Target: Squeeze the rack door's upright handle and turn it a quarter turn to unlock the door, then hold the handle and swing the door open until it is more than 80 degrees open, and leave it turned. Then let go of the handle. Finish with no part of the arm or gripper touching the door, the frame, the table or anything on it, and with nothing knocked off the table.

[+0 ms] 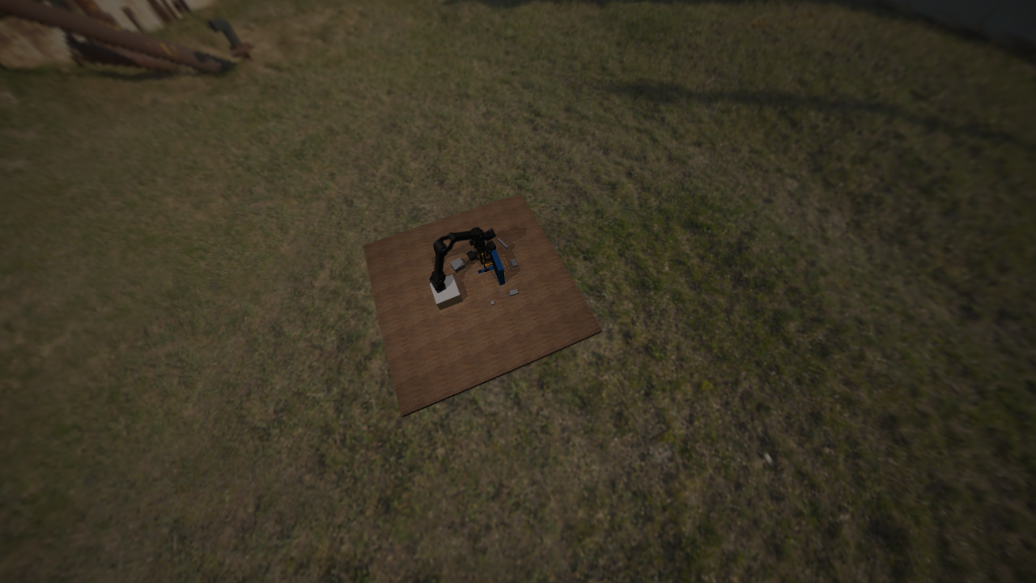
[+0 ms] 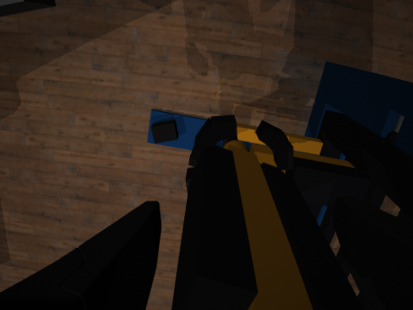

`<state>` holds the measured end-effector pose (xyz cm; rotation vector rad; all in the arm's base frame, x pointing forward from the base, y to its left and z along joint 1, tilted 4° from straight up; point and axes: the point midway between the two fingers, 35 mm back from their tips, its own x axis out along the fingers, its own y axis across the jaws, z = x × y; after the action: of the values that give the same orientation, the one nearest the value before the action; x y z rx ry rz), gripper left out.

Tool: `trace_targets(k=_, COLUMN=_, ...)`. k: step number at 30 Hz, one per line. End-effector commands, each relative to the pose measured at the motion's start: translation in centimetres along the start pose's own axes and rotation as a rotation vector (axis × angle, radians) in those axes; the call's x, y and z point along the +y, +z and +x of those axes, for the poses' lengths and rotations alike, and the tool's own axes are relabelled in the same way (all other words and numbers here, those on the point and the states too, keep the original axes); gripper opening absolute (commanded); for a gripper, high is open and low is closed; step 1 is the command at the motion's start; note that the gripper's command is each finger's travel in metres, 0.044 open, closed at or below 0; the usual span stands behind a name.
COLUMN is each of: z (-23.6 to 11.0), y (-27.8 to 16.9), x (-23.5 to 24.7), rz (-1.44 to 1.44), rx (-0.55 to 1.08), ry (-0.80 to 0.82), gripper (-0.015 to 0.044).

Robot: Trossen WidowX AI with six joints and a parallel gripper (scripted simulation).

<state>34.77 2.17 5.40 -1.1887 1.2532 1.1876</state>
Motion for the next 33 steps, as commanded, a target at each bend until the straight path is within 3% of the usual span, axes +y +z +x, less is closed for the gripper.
trace_targets(k=1, z=0.04, y=-0.06, x=0.01, rz=0.185, rx=0.004, ry=0.000, gripper=0.0297)
trace_targets(k=33, z=0.03, y=-0.06, x=0.00, rz=1.771, rx=0.003, ry=-0.003, gripper=0.0297)
